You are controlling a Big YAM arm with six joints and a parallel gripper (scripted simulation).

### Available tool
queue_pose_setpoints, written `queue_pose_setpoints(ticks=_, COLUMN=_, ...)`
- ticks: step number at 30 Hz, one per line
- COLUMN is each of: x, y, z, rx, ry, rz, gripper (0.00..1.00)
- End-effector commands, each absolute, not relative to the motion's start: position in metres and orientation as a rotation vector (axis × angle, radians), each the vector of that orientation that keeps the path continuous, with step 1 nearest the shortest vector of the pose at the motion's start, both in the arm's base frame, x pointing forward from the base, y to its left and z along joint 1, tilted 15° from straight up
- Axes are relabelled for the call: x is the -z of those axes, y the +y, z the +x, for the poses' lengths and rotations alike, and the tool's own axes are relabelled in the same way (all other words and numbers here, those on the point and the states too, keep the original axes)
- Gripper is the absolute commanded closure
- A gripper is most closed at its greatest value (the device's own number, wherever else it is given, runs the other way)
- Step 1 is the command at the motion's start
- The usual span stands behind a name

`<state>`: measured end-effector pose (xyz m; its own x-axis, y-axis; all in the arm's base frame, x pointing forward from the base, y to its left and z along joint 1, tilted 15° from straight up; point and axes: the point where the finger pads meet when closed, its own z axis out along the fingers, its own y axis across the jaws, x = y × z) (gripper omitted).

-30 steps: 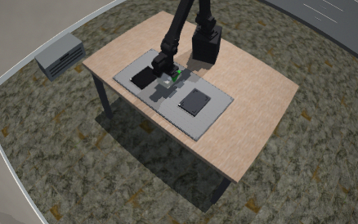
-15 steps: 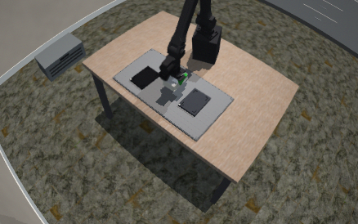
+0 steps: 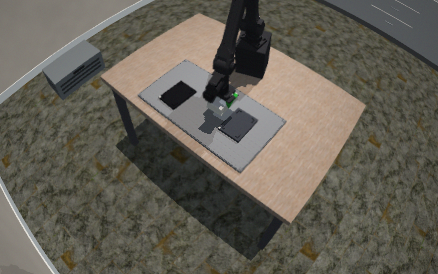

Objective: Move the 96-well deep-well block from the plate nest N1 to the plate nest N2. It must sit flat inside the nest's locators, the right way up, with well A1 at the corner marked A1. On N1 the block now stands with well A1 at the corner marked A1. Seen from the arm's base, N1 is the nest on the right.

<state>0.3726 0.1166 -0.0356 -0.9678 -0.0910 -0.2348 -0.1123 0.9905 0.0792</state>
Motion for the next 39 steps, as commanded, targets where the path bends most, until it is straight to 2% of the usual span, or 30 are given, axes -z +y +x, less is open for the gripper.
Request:
queue_pose_setpoints(ticks=1, x=0.010, y=0.137, z=0.391, rx=-0.163, ry=2.838, rz=-0.122, gripper=1.00)
queue_pose_setpoints(ticks=31, x=0.018, y=0.226, z=0.365, rx=-0.156, ry=2.873, rz=-0.123, gripper=1.00)
queue_pose_setpoints(ticks=39, x=0.025, y=0.211, z=0.361, rx=-0.143, ry=2.891, rz=-0.091, gripper=1.00)
